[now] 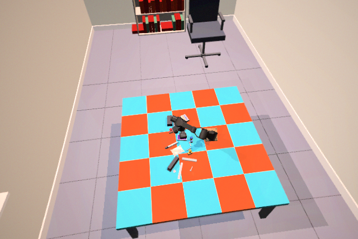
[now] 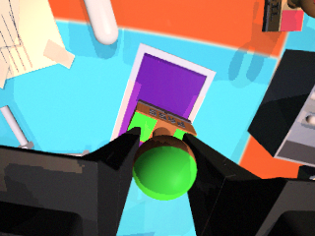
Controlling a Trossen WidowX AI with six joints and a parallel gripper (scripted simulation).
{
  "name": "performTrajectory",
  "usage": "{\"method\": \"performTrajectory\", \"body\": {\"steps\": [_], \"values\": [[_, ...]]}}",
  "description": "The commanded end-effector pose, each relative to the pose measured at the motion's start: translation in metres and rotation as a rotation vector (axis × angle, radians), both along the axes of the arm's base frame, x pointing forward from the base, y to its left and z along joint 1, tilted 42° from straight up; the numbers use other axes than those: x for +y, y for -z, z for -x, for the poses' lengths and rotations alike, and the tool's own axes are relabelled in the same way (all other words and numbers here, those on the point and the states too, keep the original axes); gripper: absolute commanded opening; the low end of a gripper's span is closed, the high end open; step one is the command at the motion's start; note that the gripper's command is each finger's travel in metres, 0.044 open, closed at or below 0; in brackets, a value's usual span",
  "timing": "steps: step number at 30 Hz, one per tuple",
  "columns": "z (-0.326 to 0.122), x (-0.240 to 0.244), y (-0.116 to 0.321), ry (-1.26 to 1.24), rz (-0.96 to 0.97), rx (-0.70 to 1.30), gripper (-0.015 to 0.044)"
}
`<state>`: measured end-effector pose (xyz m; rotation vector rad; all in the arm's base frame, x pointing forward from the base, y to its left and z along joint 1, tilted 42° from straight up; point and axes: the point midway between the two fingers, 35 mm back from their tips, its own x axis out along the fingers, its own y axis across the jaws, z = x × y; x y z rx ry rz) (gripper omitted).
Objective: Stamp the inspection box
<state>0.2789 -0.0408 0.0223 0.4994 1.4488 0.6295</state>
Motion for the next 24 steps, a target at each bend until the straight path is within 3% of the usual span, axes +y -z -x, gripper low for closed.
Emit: {"method": "performTrajectory", "body": {"steps": [1,24], "values": [[-0.0003,0.0023,0.0024,0.004,-0.003,0.000,0.0000],[0.0004,0.0111,0.0114,0.004,-0.005,0.000,0.0000]]}}
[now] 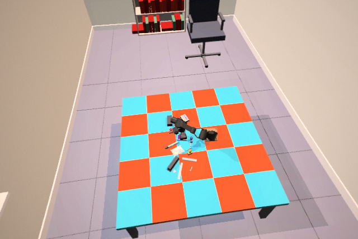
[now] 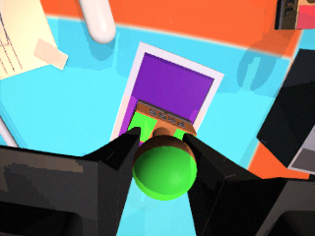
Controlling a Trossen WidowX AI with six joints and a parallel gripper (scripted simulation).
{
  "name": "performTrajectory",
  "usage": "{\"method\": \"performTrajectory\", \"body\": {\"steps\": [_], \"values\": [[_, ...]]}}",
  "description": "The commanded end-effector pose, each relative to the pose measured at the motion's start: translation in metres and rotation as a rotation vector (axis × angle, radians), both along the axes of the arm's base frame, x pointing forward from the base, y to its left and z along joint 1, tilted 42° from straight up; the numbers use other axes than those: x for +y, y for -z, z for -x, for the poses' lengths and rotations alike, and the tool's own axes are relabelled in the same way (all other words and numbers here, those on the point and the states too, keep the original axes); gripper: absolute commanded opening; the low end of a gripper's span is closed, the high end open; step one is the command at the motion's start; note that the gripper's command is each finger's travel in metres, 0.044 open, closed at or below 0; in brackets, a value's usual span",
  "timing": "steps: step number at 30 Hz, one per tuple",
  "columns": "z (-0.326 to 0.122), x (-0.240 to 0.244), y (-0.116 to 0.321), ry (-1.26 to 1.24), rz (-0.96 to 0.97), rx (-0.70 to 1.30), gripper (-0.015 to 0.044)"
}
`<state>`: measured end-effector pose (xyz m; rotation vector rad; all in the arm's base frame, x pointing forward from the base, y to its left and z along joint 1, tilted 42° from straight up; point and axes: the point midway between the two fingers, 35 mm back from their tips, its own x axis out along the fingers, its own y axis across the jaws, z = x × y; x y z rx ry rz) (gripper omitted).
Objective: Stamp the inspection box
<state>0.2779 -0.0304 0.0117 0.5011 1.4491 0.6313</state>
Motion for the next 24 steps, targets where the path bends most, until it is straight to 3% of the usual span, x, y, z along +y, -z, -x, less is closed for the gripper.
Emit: {"method": "performTrajectory", "body": {"steps": [1,24], "values": [[-0.0005,0.0007,0.0008,0.004,-0.003,-0.001,0.0000],[-0.0006,0.0035,0.0038,0.002,-0.003,-0.003,0.0000]]}}
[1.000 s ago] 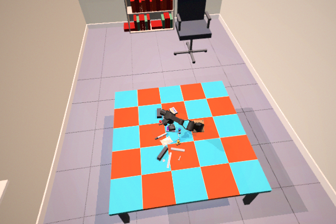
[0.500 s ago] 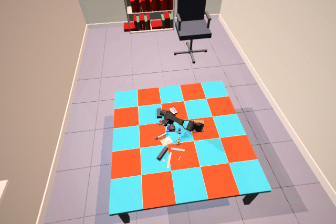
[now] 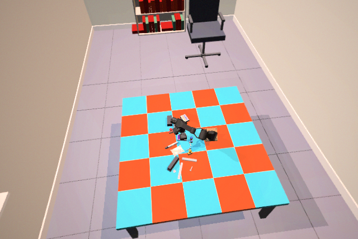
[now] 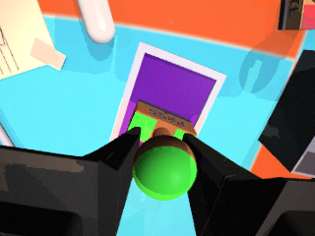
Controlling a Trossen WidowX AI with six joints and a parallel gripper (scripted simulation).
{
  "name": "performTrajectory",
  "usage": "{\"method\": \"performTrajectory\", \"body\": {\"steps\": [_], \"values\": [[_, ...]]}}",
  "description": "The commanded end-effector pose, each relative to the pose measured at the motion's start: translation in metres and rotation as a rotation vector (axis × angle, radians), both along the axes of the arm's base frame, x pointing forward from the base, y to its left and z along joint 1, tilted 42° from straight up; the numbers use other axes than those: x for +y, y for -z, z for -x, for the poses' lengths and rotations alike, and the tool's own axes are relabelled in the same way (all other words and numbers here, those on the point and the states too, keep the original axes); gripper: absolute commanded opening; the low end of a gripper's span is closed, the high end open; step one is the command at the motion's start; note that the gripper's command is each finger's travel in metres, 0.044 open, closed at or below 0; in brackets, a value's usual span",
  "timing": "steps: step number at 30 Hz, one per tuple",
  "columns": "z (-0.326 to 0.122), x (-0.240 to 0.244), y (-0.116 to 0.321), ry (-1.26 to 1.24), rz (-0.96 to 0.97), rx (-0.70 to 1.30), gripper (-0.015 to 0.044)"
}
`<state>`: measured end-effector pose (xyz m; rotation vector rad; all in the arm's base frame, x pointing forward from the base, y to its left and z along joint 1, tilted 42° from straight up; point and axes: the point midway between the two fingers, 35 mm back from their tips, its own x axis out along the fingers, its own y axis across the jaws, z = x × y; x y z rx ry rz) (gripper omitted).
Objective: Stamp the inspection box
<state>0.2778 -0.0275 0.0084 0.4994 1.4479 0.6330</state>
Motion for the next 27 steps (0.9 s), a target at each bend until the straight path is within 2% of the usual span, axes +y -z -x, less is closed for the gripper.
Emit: {"method": "performTrajectory", "body": {"steps": [1,27], "values": [[-0.0007,0.0007,0.0007,0.003,-0.003,-0.001,0.0000],[-0.0007,0.0019,0.0020,0.003,-0.003,-0.001,0.0000]]}}
